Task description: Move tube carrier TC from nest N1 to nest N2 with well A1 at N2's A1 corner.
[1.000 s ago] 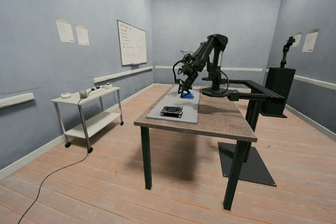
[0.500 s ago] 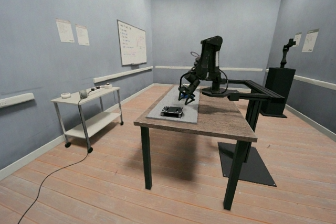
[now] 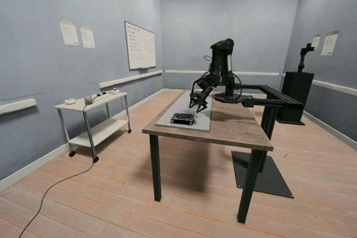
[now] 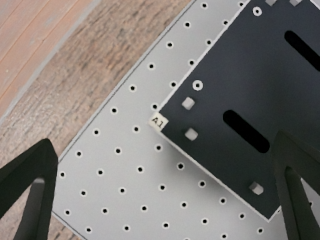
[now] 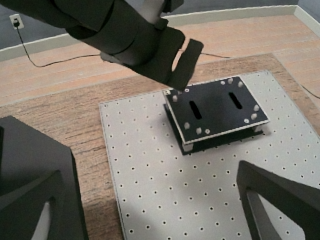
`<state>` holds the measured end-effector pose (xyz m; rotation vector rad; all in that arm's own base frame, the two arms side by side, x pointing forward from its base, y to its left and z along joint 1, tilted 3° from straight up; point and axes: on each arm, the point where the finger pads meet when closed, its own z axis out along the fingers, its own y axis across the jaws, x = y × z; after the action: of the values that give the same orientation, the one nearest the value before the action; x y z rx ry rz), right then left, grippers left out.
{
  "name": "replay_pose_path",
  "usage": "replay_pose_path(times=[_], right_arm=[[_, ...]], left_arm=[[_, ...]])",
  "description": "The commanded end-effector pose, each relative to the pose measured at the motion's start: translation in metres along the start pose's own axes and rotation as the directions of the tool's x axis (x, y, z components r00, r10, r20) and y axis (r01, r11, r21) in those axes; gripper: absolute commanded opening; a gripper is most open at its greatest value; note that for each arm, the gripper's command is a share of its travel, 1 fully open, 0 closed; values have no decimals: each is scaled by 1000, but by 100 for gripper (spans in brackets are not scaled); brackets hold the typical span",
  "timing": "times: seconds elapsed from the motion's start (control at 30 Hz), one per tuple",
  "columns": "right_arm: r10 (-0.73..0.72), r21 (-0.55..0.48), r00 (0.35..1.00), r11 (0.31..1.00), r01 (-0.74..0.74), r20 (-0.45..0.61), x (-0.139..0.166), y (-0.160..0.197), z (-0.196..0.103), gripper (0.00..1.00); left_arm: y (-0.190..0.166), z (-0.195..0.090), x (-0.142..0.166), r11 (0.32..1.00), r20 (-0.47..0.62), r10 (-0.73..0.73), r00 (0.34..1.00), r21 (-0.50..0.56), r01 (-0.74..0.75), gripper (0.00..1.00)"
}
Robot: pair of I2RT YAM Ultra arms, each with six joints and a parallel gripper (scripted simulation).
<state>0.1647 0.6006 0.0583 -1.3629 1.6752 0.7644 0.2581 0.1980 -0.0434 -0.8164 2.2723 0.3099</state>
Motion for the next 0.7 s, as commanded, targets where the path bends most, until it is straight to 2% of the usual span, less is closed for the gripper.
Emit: replay_pose_path(times=[0.0,0.4,0.43,0.57,0.67], right_arm=[[-4,11,1000,1000,4,28,-14,-6,-1,100],[-4,11,1000,1000,4,28,-14,-6,-1,100],[-4,11,1000,1000,4,28,-14,-6,-1,100],[4,32,999,999,-5,33,-15,-13,-8,100],[20,42,1000,999,-20,0,-6,-14,-26,100]], left_arm=[[0,0,-2,1000,12,-3,1000,-5,3,100],[0,0,-2,1000,12,-3,1000,-5,3,100],[0,-1,9,1000,-19,2,1000,-5,-2,100],[-17,4,12,991,-60,125,990,58,-122,100],[-43,7,17,951,-91,284,954,149,-269,100]])
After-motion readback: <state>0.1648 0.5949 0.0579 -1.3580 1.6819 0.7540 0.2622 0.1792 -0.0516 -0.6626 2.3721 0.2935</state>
